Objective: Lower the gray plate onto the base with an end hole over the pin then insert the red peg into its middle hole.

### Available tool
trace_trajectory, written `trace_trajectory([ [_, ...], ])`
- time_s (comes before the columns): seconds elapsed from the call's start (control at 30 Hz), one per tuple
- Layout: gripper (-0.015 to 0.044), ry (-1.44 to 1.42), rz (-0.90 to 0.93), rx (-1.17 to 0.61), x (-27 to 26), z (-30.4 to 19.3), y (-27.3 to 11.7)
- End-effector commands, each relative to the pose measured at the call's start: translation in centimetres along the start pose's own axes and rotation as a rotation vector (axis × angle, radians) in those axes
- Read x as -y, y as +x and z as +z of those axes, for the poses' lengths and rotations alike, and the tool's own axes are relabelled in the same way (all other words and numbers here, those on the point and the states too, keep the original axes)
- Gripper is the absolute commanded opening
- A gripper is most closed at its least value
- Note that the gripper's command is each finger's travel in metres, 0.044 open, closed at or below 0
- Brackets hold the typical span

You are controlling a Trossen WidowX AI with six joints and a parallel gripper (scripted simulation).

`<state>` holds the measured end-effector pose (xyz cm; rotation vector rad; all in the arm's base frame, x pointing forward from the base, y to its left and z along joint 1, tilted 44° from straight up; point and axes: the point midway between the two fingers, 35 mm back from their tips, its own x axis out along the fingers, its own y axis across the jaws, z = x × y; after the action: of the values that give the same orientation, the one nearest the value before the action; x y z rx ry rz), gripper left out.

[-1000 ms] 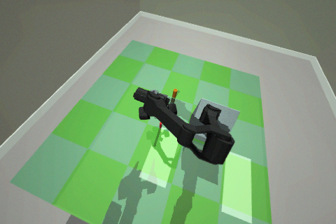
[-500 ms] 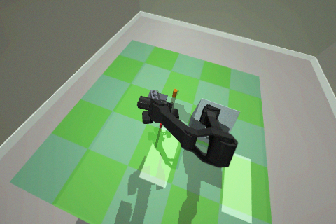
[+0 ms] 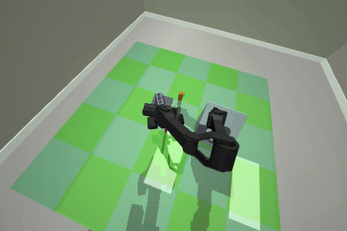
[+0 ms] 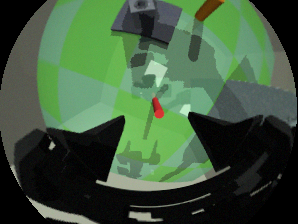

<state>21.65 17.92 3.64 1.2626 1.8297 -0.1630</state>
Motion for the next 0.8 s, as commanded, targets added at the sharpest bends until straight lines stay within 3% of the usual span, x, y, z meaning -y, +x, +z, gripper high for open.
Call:
trace_trajectory([
  [0.0, 0.0440, 0.006, -0.007, 0.003, 0.2, 0.1, 0.9],
  [0.77, 0.0440, 0.007, -0.006, 0.000, 0.4, 0.0, 4.6],
])
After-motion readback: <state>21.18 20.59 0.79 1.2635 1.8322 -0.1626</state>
